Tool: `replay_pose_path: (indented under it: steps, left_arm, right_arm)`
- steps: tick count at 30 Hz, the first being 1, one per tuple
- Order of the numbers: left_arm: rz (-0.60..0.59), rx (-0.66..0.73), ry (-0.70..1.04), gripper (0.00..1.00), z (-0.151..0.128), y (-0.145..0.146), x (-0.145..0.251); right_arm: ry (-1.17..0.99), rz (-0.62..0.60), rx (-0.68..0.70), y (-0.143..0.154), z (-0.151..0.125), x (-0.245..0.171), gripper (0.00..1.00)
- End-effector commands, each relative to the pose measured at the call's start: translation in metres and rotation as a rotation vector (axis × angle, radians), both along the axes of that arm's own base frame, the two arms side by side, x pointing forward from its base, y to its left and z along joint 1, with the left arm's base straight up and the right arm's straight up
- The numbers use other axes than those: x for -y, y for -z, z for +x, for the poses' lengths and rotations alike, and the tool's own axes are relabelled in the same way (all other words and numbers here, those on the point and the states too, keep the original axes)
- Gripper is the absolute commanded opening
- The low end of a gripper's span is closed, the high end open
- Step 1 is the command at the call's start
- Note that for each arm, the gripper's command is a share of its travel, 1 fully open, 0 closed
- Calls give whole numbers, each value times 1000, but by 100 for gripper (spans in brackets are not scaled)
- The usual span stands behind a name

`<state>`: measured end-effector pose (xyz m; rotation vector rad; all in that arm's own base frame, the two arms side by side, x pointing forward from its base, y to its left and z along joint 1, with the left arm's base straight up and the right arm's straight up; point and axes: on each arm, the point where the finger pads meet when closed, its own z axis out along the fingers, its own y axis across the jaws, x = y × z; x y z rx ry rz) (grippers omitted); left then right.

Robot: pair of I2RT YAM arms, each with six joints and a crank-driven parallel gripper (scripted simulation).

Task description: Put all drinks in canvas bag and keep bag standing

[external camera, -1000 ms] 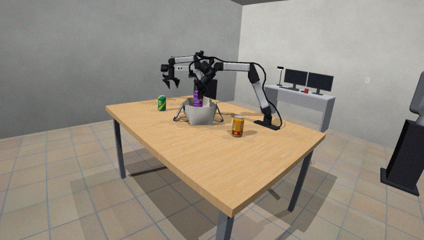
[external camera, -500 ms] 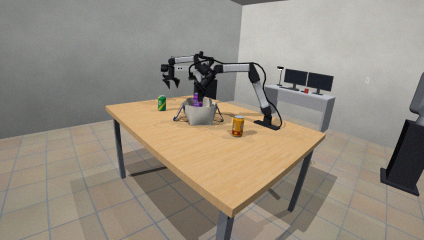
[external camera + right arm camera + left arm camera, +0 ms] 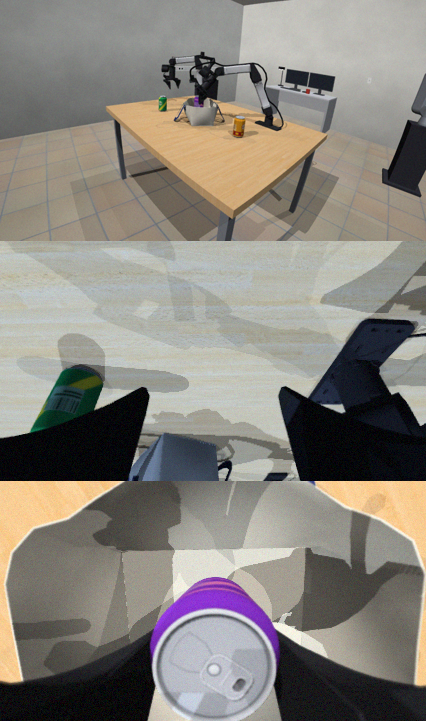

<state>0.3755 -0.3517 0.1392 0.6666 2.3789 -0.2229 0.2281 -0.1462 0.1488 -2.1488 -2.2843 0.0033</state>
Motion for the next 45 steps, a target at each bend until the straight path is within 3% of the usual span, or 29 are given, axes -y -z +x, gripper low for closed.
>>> replay_pose_path:
  steps: [1, 12, 13, 22, 24, 29, 31, 35, 38, 41, 43, 45]
  left_arm:
    - [-135, 174, -15, 74, 29, -53, 11]
    - [-142, 181, -3, 74, 26, -48, 18]
    - [-125, 164, 2, 74, 22, -31, 17]
    - [-132, 175, -14, 74, 30, -25, 13]
    - [-158, 200, -9, 74, 33, -43, 20]
    - [-160, 202, -8, 74, 34, -44, 21]
    - [-120, 156, -9, 74, 27, -15, 10]
    - [-170, 190, 4, 74, 33, -40, 19]
    - [-128, 147, 4, 74, 25, -14, 10]
    - [-165, 191, -1, 74, 33, -39, 16]
    - [-126, 150, 0, 74, 25, -14, 8]
    - [-146, 174, 0, 74, 28, -28, 15]
  right_arm:
    - [0, -61, 44, -14, 4, 5, 100]
    - [0, -61, 44, -14, 4, 5, 100]
    - [0, -61, 44, -14, 4, 5, 100]
    - [0, -61, 44, -14, 4, 5, 100]
    - [0, -61, 44, -14, 4, 5, 100]
    - [0, -61, 44, -14, 4, 5, 100]
    - [0, -61, 44, -14, 4, 5, 100]
    - [0, -61, 44, -14, 4, 5, 100]
    - [0, -61, 44, -14, 4, 5, 100]
    - [0, -61, 44, -14, 4, 5, 100]
    - [0, -61, 44, -14, 4, 5, 100]
    - [0, -61, 44, -14, 4, 5, 100]
